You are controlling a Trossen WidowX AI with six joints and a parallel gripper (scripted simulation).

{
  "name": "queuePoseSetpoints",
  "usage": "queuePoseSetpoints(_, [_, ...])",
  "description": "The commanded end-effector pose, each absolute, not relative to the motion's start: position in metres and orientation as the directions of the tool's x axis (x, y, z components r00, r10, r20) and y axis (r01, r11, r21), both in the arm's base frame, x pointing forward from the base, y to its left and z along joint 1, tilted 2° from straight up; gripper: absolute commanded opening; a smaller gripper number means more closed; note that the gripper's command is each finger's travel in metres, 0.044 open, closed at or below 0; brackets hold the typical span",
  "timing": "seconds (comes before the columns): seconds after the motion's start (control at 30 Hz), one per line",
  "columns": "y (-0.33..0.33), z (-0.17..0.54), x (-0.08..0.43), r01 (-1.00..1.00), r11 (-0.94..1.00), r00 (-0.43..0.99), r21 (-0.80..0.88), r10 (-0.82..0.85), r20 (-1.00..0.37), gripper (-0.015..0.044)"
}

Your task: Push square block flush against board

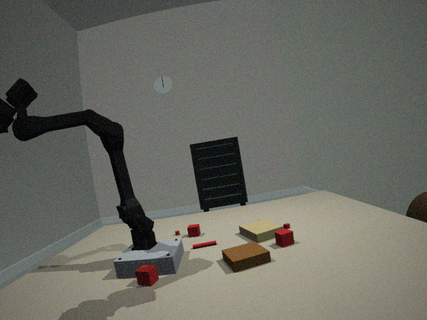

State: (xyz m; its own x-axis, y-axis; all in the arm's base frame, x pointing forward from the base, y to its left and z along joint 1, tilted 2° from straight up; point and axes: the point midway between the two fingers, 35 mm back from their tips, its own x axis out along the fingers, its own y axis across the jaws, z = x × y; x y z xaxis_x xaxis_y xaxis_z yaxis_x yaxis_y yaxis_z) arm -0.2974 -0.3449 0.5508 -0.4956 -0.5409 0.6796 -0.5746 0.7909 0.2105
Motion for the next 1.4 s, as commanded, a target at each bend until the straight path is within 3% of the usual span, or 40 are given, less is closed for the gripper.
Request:
queuePoseSetpoints(0.0, [-0.345,0.551,-0.297,-0.575,0.791,-0.496,0.211,-0.541,0.680,0.0374])
queuePoseSetpoints(0.47, [-0.396,0.527,-0.242,-0.585,0.712,-0.442,0.389,-0.682,0.583,0.0006])
queuePoseSetpoints(1.37, [-0.491,0.425,-0.041,-0.589,0.226,-0.086,0.776,-0.972,0.218,0.0000])
